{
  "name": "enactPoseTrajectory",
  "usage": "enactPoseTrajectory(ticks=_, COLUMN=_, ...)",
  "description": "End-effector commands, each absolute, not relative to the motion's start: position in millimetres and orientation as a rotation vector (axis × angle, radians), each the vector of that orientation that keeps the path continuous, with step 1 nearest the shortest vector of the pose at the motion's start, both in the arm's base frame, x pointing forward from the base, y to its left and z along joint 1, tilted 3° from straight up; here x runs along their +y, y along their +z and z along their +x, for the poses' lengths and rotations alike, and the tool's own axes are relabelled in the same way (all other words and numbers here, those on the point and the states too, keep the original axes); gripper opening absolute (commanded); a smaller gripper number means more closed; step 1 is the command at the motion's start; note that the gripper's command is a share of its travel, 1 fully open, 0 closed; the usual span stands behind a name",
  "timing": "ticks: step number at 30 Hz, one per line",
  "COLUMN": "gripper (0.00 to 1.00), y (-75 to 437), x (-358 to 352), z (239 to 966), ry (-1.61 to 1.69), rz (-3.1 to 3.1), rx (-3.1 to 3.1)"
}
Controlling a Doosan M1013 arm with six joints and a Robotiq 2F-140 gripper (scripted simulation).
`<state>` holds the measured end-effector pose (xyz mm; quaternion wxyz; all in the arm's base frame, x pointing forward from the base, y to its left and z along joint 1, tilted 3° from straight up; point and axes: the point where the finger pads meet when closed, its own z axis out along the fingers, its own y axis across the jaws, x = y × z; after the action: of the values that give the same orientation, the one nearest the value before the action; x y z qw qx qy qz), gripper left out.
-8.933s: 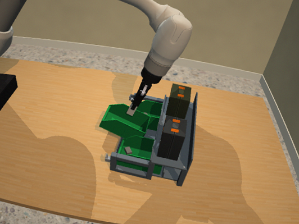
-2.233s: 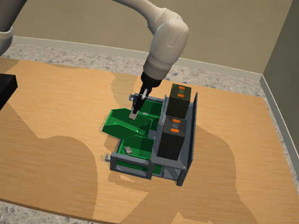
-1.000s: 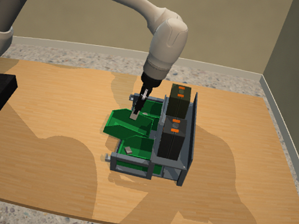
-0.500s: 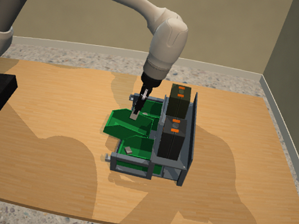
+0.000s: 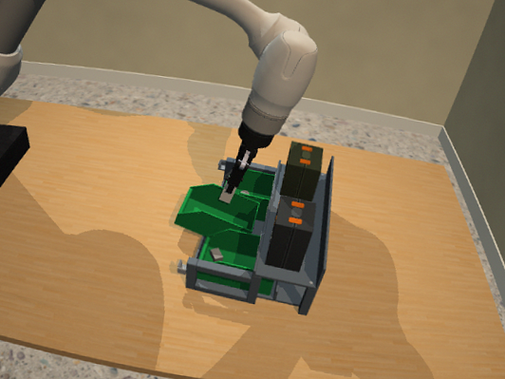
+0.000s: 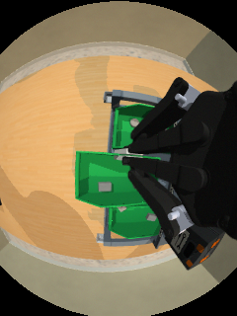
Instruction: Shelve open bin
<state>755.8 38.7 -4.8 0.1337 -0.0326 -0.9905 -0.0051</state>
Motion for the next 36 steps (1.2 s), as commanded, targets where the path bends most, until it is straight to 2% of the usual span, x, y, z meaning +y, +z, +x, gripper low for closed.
enactPoseTrajectory(ticks=1, gripper=0.00, y=-5.9, x=35.9, z=756.9, ry=-0.014, rz=-0.091, rx=-2.877)
enactPoseTrajectory(ticks=36, gripper=0.00, y=-7.9, x=34.3, z=772.0, ry=-0.014, rz=-0.092, rx=-2.913)
